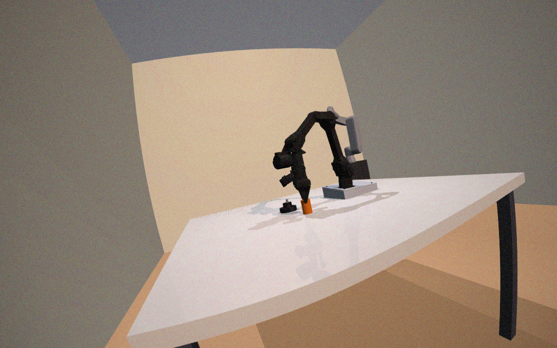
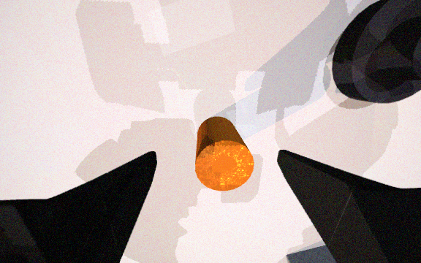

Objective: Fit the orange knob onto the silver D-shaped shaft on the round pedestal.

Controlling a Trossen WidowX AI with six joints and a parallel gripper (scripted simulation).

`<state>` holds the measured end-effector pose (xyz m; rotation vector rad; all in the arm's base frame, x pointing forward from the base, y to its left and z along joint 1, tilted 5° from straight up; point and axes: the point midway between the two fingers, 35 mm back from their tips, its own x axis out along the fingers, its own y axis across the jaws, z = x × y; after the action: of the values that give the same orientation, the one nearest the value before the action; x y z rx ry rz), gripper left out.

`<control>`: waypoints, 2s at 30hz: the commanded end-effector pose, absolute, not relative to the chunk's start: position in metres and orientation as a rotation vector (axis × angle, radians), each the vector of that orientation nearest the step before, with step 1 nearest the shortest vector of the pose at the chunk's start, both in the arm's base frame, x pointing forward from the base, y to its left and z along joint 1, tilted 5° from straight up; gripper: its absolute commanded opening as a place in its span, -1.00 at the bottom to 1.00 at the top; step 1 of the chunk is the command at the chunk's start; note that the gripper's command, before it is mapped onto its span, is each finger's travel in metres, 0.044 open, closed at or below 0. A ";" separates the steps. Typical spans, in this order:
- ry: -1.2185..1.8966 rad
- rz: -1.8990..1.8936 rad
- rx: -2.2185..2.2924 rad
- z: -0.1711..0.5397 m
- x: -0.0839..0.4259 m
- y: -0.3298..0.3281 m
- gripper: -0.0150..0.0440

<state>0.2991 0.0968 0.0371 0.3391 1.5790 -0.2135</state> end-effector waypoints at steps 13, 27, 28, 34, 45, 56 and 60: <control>1.590 -0.225 0.337 0.007 0.295 0.098 1.00; 1.591 -0.225 0.337 -0.006 0.293 0.098 0.64; 1.591 -0.225 0.337 -0.006 0.293 0.098 0.56; 1.591 -0.225 0.337 -0.006 0.293 0.098 0.09; 1.590 -0.225 0.337 0.004 0.296 0.098 -0.49; 1.590 -0.224 0.337 0.037 0.303 0.097 -0.49; 1.590 -0.224 0.337 0.050 0.304 0.096 -0.49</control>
<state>0.3008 0.0970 0.0367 0.3386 1.6001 -0.2315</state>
